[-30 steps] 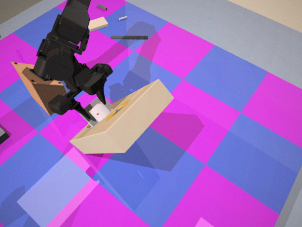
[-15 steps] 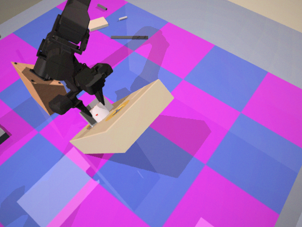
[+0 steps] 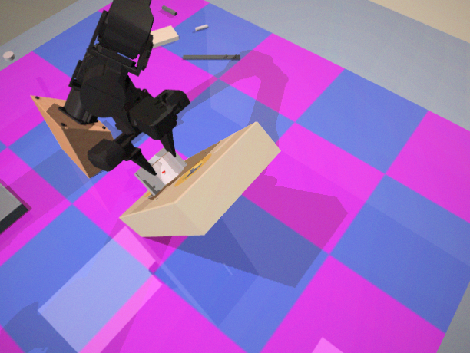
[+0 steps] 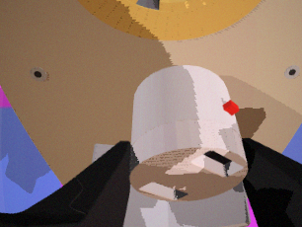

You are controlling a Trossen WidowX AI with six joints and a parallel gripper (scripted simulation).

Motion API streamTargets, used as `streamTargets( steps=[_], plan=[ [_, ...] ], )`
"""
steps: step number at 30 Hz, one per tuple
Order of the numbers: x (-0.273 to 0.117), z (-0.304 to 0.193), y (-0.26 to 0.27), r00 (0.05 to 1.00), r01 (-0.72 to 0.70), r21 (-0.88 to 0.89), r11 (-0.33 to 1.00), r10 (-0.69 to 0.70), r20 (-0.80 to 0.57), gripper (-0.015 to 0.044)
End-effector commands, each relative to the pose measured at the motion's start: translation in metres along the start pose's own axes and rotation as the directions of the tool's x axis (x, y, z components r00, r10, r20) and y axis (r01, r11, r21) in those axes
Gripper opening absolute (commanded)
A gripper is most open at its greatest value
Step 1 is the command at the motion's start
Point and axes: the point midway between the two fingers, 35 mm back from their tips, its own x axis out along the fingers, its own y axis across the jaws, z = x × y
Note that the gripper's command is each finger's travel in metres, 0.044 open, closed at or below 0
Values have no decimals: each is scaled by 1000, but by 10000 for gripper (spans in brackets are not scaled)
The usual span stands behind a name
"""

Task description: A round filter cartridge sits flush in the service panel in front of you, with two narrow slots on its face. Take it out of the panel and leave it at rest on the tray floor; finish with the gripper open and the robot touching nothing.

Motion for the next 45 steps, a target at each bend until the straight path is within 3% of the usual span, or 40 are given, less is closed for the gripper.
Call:
streamTargets(
  steps=[1,15,36,38,45],
  plan=[
    [-16,4,-5,1000,9,3,1000,-9,1,0],
    [-86,7,-2,1000,1,4,1000,-1,2,0],
    [-75,6,-91,1000,5,-1,1000,-5,4,0],
    [-77,5,-83,1000,16,27,999,-16,-3,0],
    [-89,-21,-129,987,161,269,950,-150,-60,0]
  ],
)
